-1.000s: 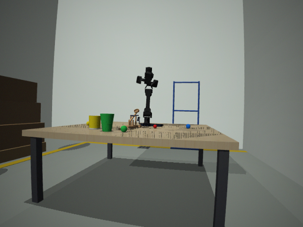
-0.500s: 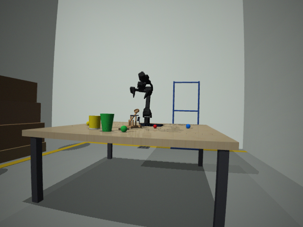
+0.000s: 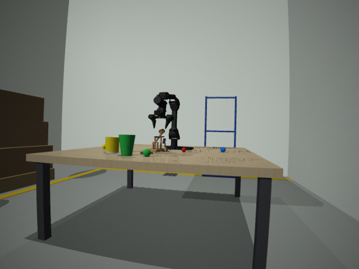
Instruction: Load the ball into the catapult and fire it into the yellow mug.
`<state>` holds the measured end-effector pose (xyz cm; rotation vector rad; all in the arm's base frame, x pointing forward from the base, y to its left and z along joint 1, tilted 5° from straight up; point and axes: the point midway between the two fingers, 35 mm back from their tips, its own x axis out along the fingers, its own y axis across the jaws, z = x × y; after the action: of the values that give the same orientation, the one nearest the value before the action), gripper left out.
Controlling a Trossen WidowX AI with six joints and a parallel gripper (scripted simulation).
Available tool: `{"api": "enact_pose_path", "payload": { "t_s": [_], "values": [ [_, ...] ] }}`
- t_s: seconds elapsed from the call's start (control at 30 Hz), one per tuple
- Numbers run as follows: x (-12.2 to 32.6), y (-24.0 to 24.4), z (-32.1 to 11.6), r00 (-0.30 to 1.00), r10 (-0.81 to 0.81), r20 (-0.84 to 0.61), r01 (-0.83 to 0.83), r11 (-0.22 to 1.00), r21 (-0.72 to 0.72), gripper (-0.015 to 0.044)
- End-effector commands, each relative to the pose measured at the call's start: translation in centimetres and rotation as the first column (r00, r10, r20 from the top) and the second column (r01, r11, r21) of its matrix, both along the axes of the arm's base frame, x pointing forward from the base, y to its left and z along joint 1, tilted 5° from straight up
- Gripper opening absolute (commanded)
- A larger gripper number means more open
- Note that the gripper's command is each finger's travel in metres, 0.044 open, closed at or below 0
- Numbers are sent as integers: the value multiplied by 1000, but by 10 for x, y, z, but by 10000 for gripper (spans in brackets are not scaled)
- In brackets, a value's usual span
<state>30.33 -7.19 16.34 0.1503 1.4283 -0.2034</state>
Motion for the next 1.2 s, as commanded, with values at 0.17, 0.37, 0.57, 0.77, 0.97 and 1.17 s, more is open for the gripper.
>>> {"api": "enact_pose_path", "payload": {
  "t_s": [0.17,0.37,0.57,0.77,0.97,1.17],
  "values": [
    [-19,-14,-24,979,-97,-179,108,993,54,440],
    [-19,-14,-24,979,-97,-179,108,993,54,335],
    [-19,-14,-24,979,-97,-179,108,993,54,177],
    [-19,-14,-24,979,-97,-179,108,993,54,20],
    [-19,-14,-24,979,-97,-179,108,993,54,0],
    [-20,-13,-26,979,-97,-179,108,993,54,0]
  ]
}}
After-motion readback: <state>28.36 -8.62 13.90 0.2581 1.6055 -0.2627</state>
